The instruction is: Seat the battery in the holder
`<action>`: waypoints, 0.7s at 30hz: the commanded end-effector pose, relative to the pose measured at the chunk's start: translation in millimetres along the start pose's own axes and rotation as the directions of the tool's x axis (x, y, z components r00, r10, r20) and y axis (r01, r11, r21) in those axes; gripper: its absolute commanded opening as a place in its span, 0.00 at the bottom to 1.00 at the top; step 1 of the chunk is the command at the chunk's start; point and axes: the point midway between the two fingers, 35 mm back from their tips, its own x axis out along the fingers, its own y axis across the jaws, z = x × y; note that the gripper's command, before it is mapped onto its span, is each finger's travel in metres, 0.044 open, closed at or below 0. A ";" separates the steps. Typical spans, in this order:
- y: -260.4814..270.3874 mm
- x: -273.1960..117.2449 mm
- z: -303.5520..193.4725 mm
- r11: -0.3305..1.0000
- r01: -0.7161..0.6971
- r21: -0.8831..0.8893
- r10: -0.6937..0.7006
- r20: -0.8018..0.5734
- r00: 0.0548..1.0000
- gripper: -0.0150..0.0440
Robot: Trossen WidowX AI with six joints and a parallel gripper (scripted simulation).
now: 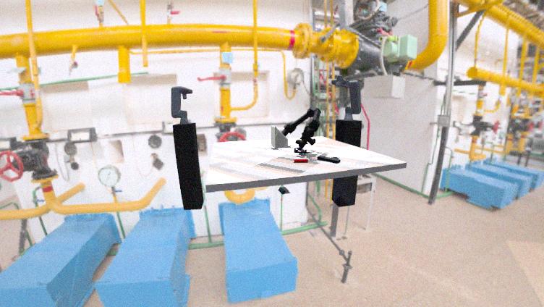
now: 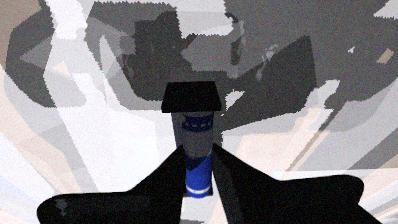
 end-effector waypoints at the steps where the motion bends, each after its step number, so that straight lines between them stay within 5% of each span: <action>1: -1.1 1.6 4.2 1.000 0.004 -0.004 -0.004 0.037 0.999 0.36; 21: -0.6 6.0 0.0 1.000 0.004 -0.010 -0.003 0.151 0.988 0.36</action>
